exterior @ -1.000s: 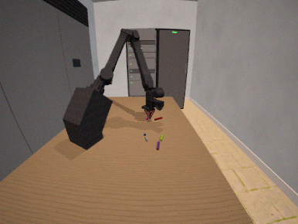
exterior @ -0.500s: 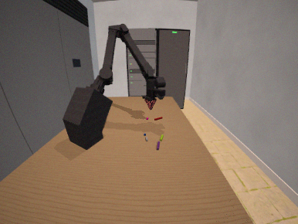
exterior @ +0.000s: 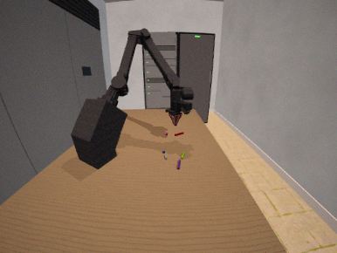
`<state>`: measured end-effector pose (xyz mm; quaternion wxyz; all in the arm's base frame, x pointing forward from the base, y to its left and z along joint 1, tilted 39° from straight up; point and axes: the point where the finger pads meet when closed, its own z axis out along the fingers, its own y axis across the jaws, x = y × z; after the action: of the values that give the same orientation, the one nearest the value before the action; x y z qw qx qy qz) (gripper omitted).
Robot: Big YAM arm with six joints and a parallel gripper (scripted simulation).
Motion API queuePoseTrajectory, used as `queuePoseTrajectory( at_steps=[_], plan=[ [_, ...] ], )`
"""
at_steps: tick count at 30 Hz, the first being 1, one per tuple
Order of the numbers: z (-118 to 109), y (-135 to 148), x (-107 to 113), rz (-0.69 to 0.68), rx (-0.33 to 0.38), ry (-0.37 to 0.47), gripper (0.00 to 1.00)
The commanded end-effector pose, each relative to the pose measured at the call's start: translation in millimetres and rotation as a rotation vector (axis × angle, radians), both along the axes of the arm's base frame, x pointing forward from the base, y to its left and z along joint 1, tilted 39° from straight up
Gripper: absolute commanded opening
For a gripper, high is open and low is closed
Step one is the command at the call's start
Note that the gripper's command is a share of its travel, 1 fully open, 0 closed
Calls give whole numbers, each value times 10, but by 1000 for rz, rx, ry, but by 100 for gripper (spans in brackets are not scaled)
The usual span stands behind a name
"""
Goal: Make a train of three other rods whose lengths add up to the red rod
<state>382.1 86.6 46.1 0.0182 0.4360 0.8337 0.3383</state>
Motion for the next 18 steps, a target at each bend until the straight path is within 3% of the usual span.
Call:
queuePoseTrajectory(
  at_steps=[1, 4, 7, 18],
  plan=[
    [-59, -292, 248, -105, 31, 58, 5],
    [-80, -346, 277, -122, 38, 69, 5],
    [-43, -211, 172, -91, 37, 62, 5],
    [-60, -213, 240, -91, 34, 44, 5]
  ],
)
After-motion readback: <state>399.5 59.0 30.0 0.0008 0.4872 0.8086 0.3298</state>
